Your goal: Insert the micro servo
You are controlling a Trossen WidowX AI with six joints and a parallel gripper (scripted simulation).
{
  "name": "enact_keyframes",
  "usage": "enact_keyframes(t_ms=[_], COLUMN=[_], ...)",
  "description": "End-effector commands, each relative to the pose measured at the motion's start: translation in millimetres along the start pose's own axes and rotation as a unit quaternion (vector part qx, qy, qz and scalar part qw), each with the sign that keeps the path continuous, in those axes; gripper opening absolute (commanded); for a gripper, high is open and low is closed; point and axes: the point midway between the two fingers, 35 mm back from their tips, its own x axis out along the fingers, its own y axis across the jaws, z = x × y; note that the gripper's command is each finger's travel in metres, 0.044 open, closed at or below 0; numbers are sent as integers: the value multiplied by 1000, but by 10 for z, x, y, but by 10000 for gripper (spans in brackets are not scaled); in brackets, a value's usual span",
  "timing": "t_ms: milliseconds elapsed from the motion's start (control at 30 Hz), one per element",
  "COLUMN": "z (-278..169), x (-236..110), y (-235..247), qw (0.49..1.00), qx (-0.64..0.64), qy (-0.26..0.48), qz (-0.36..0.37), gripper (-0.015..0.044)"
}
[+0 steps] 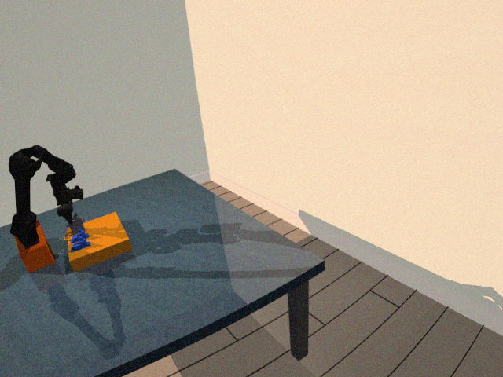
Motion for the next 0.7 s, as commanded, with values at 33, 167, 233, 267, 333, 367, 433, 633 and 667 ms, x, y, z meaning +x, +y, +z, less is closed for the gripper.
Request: enact_keyframes(t_ms=[33, 167, 233, 267, 333, 367, 433, 633, 667], z=[5, 5, 5, 5, 5, 5, 5, 5, 5], x=[45, 77, 96, 103, 117, 126, 144, 190, 198], y=[0, -1, -1, -1, -2, -2, -2, -3, -3], qw=[1000, 1000, 1000, 1000, 1000, 1000, 1000, 1000, 1000], qx=[-3, -3, -3, -3, -3, -3, -3, -3, -3], qy=[-2, -2, -2, -2, -2, -2, -2, -2, -2], qz=[-2, -2, -2, -2, -2, -2, -2, -2, -2], gripper=[0, 0, 0, 0, 0, 0, 0, 0, 0])
